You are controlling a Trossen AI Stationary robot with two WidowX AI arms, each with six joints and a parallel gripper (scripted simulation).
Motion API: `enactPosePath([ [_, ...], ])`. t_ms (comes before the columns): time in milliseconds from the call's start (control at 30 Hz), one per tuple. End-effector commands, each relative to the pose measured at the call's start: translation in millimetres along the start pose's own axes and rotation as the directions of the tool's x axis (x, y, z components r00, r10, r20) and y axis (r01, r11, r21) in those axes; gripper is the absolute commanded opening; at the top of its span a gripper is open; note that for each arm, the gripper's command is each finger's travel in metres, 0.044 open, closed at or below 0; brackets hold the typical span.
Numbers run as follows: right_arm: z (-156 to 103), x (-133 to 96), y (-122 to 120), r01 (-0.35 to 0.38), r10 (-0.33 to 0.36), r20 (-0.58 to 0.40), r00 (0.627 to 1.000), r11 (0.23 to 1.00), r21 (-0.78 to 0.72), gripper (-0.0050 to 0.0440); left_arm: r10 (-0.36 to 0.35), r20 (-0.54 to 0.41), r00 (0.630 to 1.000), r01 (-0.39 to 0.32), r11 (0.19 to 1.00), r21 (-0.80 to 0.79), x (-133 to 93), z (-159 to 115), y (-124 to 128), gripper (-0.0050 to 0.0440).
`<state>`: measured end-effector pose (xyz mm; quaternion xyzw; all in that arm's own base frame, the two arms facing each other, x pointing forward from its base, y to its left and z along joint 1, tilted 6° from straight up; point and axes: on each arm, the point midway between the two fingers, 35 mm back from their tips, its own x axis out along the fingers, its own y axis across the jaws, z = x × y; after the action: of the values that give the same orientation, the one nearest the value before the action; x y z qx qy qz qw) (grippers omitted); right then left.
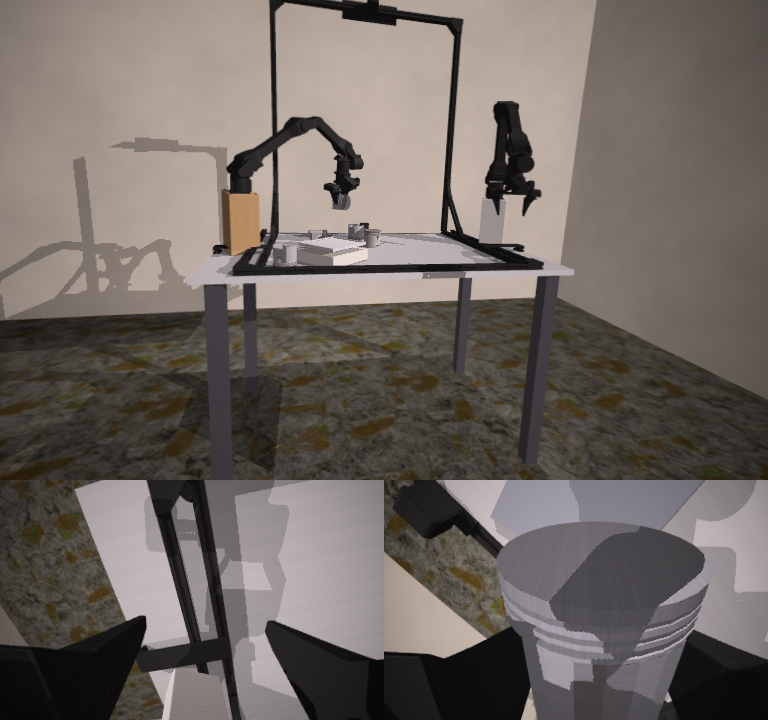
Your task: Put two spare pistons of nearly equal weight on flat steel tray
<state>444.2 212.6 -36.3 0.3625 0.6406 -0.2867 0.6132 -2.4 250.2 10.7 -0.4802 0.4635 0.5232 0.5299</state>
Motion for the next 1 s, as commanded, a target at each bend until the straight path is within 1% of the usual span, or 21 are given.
enactPosePath([
  [0,-1,-8,3,-0.033,0.034,-0.005,0.999,0.995,0.091,0.0158,-0.001,0.0,1.0,0.001,1.0,0.0,0,0,0,0.044],
  [67,-1,-9,3,-0.04,0.041,-0.006,0.999,0.993,0.115,0.0158,-0.001,0.0,1.0,0.001,1.0,0.0,0,0,0,0.044],
  [267,-1,-13,4,-0.048,0.049,-0.007,0.999,0.991,0.122,0.0158,-0.001,0.0,1.0,0.001,1.0,0.0,0,0,0,0.044],
  [967,1,17,2,-0.048,0.049,-0.007,0.999,0.991,0.122,0.0158,-0.001,0.0,1.0,0.001,1.0,0.0,0,0,0,0.044],
])
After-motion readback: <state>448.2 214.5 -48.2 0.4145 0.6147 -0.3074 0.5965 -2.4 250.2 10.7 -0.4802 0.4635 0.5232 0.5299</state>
